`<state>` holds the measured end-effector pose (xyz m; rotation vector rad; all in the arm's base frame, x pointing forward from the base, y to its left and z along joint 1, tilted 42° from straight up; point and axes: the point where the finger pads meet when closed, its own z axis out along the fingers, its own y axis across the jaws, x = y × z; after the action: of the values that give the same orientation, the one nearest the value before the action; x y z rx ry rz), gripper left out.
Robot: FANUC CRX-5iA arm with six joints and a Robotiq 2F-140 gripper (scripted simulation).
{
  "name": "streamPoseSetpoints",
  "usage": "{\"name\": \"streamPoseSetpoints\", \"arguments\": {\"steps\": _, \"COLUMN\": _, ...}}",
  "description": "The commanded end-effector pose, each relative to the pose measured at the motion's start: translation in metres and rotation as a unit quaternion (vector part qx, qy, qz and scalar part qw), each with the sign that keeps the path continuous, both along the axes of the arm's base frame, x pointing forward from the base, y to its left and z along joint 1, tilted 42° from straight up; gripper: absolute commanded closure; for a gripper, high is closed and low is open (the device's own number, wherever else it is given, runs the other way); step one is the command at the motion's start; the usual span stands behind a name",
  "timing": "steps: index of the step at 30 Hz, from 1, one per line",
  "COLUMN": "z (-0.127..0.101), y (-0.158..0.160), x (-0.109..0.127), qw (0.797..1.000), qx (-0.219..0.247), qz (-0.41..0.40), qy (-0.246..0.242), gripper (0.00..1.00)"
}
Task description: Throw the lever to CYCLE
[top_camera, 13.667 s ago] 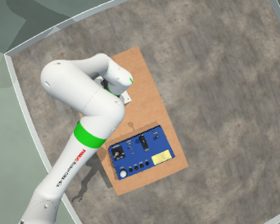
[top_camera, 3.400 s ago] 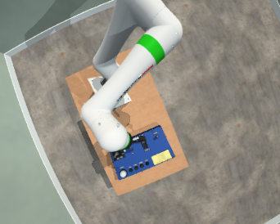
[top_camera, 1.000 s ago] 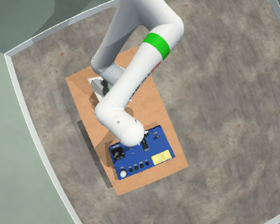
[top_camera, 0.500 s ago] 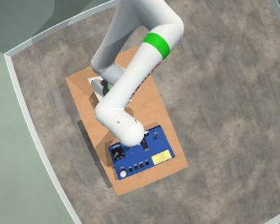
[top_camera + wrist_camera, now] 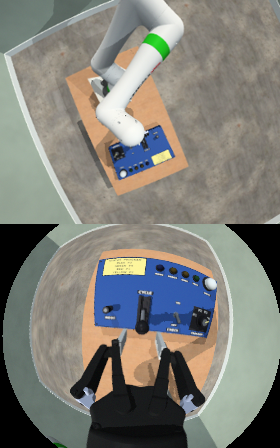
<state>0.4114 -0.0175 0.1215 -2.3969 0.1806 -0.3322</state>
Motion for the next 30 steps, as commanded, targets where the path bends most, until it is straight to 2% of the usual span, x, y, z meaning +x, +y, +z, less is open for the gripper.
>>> {"name": "streamPoseSetpoints", "arguments": {"steps": 1, "z": -0.002, "y": 0.002, "x": 0.001, "qw": 1.0, "qx": 0.0, "qz": 0.0, "qy": 0.0, "gripper": 0.56}}
{"name": "streamPoseSetpoints", "arguments": {"steps": 30, "z": -0.049, "y": 0.042, "x": 0.018, "qw": 1.0, "qx": 0.0, "qz": 0.0, "qy": 0.0, "gripper": 0.56}}
